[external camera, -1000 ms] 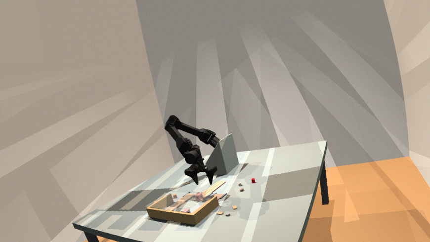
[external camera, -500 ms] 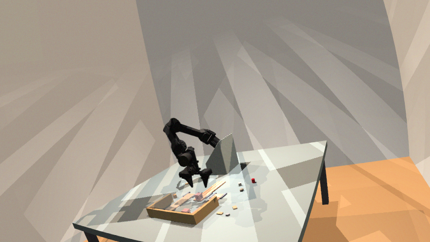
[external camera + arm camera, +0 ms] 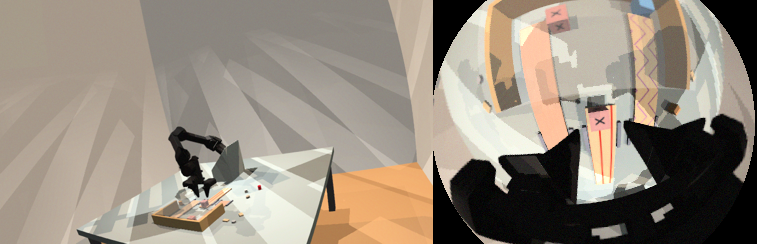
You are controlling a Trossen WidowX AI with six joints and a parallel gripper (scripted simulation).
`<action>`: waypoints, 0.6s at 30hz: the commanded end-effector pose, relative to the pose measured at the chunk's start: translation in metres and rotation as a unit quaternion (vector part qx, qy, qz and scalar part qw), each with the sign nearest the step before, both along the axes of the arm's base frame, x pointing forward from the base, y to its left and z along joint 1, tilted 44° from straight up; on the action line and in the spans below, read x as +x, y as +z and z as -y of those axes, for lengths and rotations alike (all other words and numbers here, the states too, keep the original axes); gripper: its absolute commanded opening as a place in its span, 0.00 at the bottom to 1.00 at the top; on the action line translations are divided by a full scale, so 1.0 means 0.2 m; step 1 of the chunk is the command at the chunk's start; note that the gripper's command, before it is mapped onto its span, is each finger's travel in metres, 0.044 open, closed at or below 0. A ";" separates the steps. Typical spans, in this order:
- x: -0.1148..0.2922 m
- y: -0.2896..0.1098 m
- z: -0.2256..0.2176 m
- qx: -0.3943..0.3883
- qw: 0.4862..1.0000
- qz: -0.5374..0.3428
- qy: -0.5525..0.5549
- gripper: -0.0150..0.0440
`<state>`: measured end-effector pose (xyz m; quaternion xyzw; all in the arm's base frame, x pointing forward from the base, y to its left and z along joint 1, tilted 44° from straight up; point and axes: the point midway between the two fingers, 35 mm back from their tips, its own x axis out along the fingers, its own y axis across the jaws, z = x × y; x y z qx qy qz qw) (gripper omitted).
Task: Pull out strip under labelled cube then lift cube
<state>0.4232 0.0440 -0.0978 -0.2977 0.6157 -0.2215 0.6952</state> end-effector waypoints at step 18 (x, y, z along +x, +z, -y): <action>0.03 -0.13 0.13 -0.004 1.000 0.000 0.000 0.68</action>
